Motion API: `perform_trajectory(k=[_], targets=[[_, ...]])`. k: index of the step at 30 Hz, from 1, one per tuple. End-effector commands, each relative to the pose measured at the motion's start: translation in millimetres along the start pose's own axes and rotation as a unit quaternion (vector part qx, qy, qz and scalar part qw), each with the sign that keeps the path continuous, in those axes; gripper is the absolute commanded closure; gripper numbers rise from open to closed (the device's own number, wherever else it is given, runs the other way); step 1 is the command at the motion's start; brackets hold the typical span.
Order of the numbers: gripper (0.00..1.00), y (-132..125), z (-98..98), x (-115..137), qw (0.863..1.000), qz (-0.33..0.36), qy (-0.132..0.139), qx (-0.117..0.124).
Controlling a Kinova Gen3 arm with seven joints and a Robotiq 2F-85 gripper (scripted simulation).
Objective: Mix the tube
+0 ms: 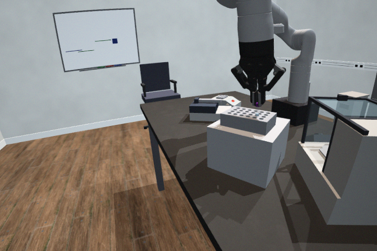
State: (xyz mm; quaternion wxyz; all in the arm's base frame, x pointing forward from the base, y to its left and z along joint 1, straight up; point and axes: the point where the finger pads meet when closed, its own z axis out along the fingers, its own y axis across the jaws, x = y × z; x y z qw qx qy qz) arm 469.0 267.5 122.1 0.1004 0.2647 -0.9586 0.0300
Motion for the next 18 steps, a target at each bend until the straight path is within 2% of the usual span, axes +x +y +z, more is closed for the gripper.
perform_trajectory(k=[1, 18], targets=[[0.90, 0.0, -0.3, -0.3, 1.000, 0.000, -0.001, 0.000], [0.90, 0.0, 3.6, -1.1, 1.000, 0.000, -0.001, 0.000]])
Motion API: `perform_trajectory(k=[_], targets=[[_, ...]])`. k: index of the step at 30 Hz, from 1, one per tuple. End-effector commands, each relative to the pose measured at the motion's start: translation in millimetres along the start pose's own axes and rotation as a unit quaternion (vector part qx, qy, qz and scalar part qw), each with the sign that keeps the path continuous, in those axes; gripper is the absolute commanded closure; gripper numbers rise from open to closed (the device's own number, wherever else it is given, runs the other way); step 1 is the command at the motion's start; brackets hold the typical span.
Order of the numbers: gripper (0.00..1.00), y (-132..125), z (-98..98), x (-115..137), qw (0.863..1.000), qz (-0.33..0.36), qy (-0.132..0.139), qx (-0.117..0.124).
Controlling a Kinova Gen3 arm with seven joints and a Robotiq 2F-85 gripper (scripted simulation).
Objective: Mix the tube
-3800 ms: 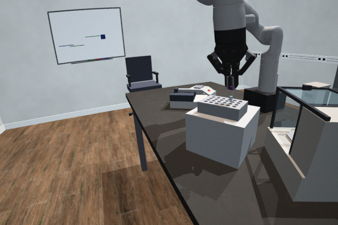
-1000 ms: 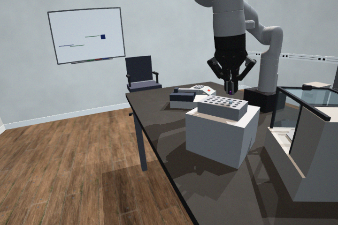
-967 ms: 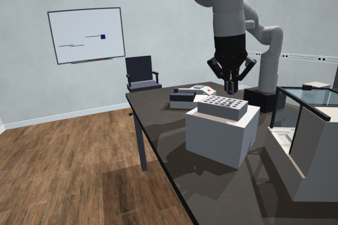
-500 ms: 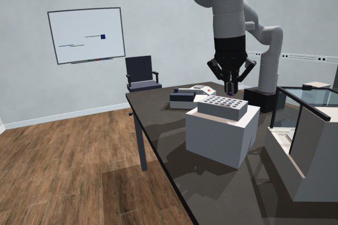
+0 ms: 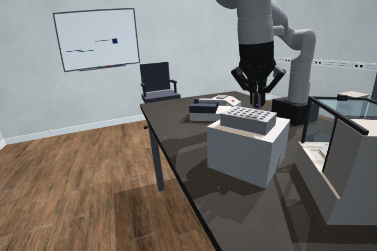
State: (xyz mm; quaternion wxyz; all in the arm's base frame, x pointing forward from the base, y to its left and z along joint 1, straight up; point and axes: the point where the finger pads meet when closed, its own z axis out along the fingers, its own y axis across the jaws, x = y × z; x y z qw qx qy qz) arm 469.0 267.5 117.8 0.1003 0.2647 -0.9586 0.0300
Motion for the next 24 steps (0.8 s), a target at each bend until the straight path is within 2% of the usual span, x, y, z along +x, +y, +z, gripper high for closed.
perform_trajectory(k=[1, 24], targets=[[0.90, 0.0, -0.3, -0.3, 1.000, 0.000, -0.001, 0.000], [0.90, 0.0, 4.7, -1.4, 1.000, 0.000, -0.001, 0.000]])
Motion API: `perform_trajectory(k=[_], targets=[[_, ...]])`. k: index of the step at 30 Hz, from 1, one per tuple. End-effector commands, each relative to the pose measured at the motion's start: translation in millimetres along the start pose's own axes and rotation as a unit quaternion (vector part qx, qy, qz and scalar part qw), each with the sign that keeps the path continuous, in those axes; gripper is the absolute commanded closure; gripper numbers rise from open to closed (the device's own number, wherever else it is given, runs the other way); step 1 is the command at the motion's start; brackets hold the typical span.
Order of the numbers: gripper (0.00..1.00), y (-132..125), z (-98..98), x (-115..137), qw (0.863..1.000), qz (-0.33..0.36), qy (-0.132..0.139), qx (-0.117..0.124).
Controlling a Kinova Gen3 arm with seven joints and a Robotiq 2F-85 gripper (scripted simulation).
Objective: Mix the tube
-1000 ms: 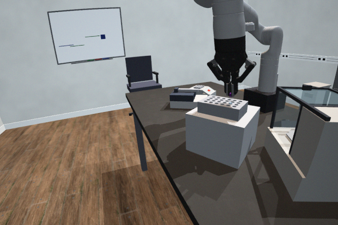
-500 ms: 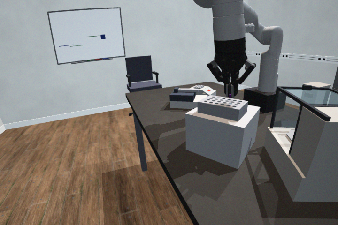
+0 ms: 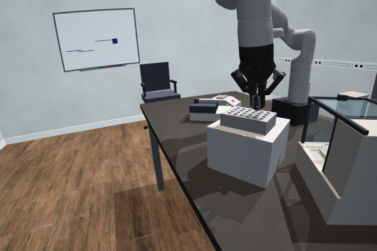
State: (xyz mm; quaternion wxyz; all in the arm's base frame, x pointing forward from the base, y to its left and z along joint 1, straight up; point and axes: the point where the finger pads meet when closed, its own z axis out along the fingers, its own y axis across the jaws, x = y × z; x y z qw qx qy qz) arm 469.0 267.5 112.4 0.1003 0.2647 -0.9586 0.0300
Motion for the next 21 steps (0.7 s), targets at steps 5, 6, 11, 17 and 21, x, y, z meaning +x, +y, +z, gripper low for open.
perform_trajectory(k=[5, 6, 11, 17, 21], targets=[[0.90, 0.0, 0.7, -0.5, 1.000, 0.000, -0.001, 0.000], [0.90, 0.0, 0.9, -0.5, 1.000, 0.000, -0.001, 0.000], [0.90, 0.0, 2.2, -0.8, 1.000, 0.000, -0.001, 0.000], [0.90, 0.0, 3.3, -1.0, 1.000, 0.000, -0.001, 0.000], [0.90, 0.0, 4.3, -1.3, 1.000, 0.000, -0.001, 0.000]])
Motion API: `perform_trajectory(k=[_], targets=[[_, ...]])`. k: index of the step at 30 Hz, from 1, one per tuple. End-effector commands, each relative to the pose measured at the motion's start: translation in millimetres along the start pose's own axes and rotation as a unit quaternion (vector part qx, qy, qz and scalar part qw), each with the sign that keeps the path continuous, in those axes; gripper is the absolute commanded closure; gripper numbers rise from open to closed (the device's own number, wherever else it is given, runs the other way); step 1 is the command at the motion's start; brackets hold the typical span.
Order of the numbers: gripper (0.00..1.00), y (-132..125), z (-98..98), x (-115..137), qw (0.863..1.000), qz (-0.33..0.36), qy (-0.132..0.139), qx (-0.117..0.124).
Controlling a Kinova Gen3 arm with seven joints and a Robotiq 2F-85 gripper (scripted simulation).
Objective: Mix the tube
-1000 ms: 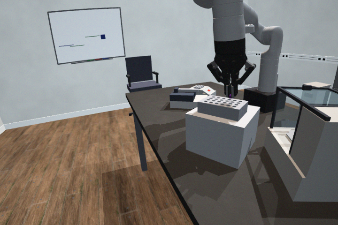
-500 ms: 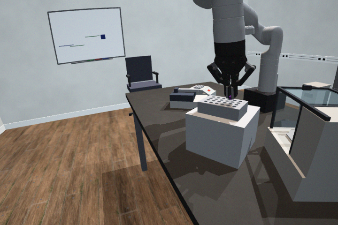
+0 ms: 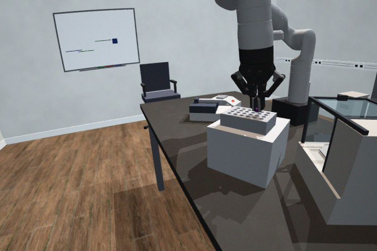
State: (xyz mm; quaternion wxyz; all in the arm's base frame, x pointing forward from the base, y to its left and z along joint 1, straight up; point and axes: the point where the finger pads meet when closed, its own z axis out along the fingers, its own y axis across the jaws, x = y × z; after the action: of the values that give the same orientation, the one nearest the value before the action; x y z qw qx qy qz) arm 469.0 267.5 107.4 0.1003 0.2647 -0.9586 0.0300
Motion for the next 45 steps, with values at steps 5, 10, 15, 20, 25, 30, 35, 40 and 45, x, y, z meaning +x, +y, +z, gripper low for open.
perform_trajectory(k=[5, 10, 15, 20, 25, 30, 35, 40, 45], targets=[[0.90, 0.0, 0.8, -0.5, 1.000, 0.000, -0.001, 0.000], [0.90, 0.0, 1.8, -0.7, 1.000, 0.000, -0.001, 0.000], [0.90, 0.0, 2.9, -1.0, 1.000, 0.000, -0.001, 0.000], [0.90, 0.0, 4.2, -1.2, 1.000, 0.000, -0.001, 0.000], [0.90, 0.0, 3.1, -1.0, 1.000, 0.000, -0.001, 0.000], [0.90, 0.0, 2.7, -0.9, 1.000, 0.000, -0.001, 0.000], [0.90, 0.0, 2.1, -0.8, 1.000, 0.000, -0.001, 0.000], [0.90, 0.0, 1.7, -0.7, 1.000, 0.000, -0.001, 0.000], [0.90, 0.0, 1.7, -0.7, 1.000, 0.000, -0.001, 0.000]])
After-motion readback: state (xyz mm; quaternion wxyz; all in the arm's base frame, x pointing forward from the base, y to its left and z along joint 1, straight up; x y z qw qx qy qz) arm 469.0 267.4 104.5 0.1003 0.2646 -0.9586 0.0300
